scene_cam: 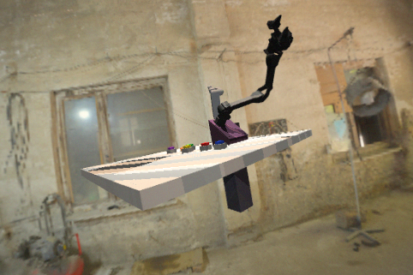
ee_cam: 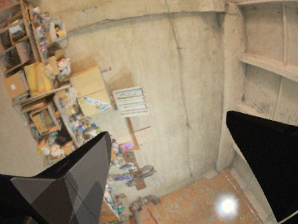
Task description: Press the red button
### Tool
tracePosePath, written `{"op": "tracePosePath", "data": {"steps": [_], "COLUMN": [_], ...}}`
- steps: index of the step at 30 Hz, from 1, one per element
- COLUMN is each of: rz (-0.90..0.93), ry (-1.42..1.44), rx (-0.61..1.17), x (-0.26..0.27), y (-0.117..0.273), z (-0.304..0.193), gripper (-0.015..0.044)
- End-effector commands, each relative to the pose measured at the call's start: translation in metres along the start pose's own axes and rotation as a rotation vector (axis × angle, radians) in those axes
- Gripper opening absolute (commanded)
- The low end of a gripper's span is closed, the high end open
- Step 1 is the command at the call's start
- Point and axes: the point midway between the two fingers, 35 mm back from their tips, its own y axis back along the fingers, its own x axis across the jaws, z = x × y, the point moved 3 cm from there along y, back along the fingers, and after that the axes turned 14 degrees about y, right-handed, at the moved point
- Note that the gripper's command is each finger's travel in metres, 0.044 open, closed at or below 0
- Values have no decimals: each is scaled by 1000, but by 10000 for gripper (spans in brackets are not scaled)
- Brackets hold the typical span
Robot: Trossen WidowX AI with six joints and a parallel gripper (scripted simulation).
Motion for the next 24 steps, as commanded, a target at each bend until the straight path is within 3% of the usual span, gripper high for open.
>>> {"op": "tracePosePath", "data": {"steps": [1, 3, 13, 18, 24], "rz": [8, 74, 283, 428, 616], "ry": [-10, -95, -350, -521, -749], "rx": [16, 141, 508, 741, 1034], "x": [1, 15, 77, 132, 207], "y": [-3, -21, -41, -25, 21], "z": [-7, -60, -211, -295, -374], "gripper": [400, 400, 400, 400, 400]}}
